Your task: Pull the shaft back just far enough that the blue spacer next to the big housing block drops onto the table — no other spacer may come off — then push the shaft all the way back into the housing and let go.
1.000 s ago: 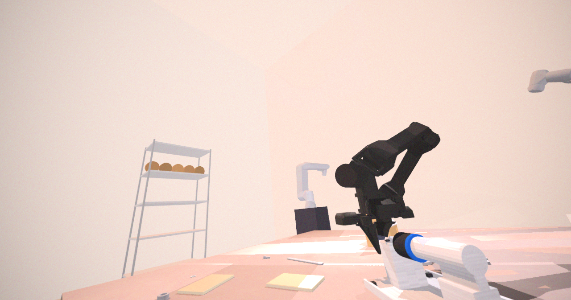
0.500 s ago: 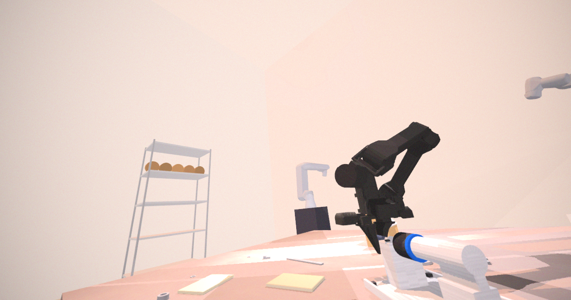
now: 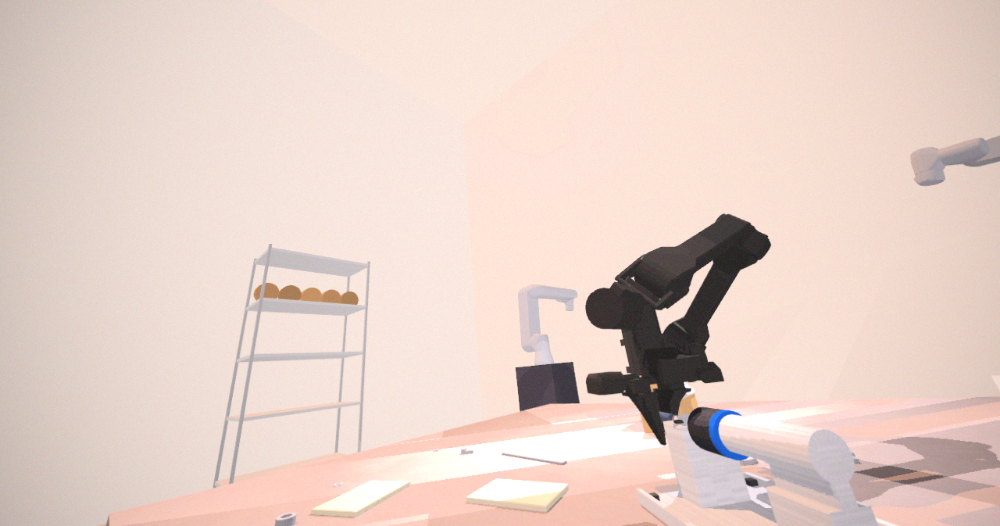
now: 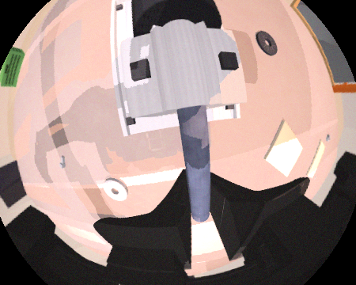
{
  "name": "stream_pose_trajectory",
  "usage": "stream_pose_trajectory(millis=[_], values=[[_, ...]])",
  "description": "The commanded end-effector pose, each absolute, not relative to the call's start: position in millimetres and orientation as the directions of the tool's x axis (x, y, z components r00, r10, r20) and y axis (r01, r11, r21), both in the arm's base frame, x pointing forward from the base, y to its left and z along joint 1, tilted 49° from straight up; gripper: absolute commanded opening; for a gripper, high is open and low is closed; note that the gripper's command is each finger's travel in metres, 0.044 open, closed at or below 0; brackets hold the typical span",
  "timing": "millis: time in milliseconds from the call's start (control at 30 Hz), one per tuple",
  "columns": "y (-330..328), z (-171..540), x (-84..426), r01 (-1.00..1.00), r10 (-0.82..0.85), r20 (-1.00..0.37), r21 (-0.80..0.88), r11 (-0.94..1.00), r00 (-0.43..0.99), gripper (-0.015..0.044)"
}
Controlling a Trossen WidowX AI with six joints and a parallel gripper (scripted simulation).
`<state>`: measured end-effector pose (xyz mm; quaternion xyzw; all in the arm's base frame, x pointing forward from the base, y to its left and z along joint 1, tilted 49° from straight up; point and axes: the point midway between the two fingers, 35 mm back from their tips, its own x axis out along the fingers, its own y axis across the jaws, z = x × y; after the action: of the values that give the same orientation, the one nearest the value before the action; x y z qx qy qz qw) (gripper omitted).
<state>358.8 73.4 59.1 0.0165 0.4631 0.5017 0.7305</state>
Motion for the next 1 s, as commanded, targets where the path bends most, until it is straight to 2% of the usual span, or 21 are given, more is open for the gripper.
stream_pose_trajectory(millis=[0, 967], values=[[72.9, 58.8, 358.2, -0.720, 0.748, -0.661, 0.486, 0.495, 0.068, 0.0000], [71.3, 56.7, 355.7, -0.720, 0.748, -0.661, 0.486, 0.495, 0.068, 0.0000]])
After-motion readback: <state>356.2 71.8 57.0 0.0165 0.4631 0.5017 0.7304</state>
